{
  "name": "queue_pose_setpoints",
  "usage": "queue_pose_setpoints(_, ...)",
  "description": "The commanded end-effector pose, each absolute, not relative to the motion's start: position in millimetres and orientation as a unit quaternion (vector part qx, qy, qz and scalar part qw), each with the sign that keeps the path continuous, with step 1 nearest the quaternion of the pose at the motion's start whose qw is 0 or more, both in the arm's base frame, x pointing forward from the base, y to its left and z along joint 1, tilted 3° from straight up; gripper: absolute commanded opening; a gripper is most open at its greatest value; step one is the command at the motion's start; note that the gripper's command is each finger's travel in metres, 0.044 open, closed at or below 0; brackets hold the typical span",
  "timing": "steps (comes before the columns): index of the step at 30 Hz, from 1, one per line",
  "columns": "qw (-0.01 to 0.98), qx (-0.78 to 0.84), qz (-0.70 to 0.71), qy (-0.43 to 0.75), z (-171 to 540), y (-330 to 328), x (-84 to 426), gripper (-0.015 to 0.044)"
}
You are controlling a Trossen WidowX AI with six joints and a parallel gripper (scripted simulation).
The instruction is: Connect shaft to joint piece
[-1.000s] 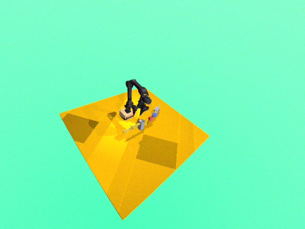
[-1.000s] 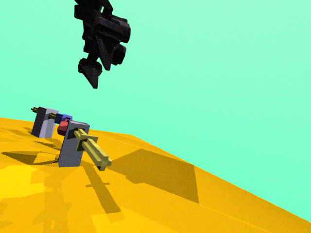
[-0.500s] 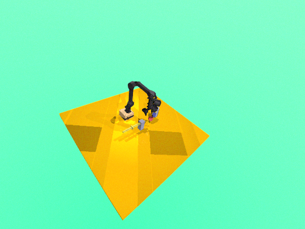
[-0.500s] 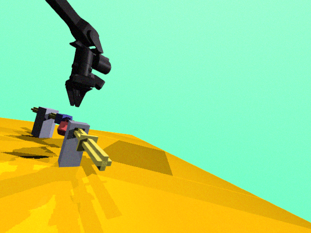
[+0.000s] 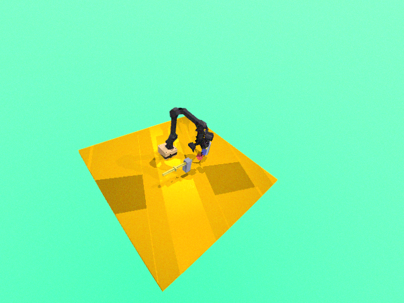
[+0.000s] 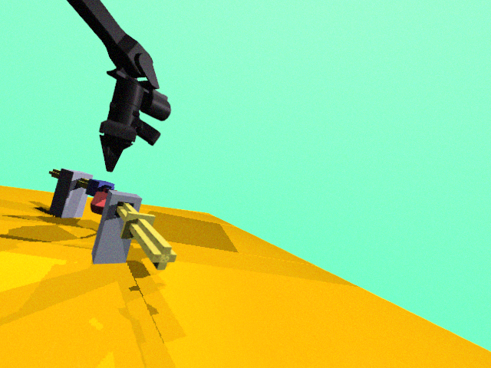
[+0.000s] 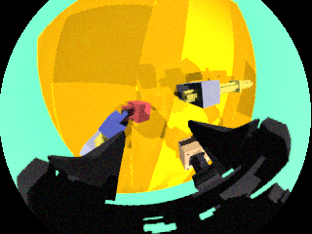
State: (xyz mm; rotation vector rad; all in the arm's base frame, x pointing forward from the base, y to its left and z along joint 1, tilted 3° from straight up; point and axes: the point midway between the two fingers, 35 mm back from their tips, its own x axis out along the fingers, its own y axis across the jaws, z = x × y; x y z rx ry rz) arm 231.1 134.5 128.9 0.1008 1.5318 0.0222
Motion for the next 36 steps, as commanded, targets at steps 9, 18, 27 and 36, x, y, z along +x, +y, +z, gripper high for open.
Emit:
queue_pose_setpoints(9,0.693,0.199,-0.106,0.684,121,132,229,0.044)
queue_pose_setpoints(18,0.656,0.308,-0.188,0.663,118,131,228,0.044)
queue_pose_setpoints(27,0.601,0.41,-0.267,0.632,114,130,228,0.044)
queue_pose_setpoints(36,0.532,0.503,-0.34,0.591,111,129,228,0.044)
